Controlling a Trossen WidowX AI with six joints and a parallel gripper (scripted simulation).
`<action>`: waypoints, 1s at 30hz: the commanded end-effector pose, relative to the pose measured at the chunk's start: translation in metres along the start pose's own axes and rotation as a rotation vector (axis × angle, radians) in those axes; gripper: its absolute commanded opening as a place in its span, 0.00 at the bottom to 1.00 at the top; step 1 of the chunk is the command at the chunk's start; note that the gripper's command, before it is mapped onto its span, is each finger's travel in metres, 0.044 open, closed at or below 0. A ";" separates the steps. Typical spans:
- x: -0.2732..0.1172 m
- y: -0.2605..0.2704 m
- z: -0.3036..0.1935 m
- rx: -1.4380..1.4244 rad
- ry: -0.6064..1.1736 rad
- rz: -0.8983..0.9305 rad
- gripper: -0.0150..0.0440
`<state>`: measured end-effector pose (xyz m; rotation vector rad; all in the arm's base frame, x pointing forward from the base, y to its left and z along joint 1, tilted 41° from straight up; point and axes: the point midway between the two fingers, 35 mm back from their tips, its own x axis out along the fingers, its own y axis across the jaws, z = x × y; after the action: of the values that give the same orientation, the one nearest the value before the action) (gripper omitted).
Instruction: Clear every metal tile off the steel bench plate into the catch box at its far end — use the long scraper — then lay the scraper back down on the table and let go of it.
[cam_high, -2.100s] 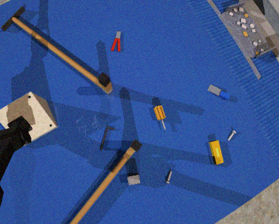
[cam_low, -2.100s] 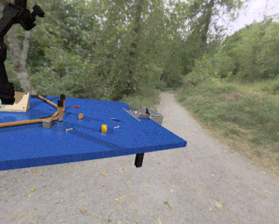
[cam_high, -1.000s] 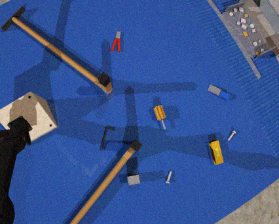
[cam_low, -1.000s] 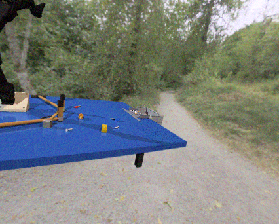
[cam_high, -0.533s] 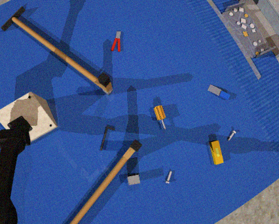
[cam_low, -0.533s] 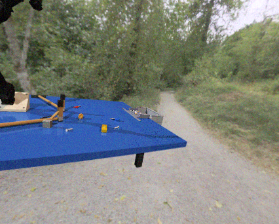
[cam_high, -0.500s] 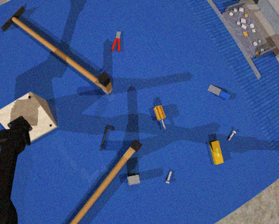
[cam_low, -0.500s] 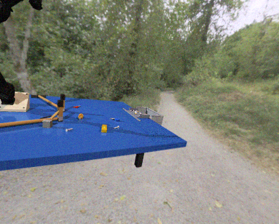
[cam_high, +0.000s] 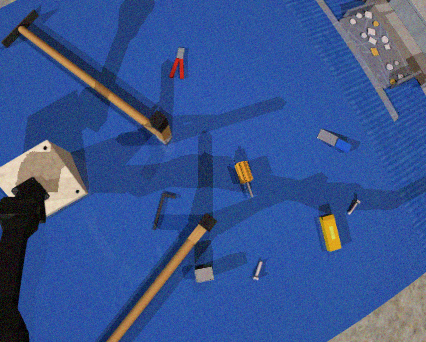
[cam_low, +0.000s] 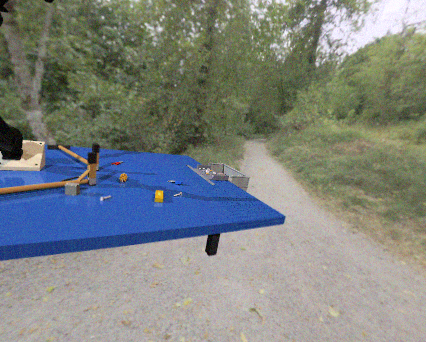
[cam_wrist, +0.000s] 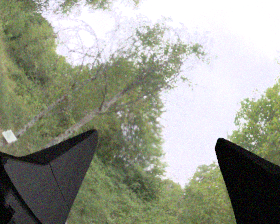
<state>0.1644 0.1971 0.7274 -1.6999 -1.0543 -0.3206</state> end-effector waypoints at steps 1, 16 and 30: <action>-0.008 -0.016 -0.025 -0.075 0.069 -0.039 1.00; -0.051 -0.074 -0.107 -0.379 0.332 -0.149 1.00; -0.111 -0.129 -0.171 -0.657 0.608 -0.189 1.00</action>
<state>0.0636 0.0191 0.8017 -1.8671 -0.7372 -1.2456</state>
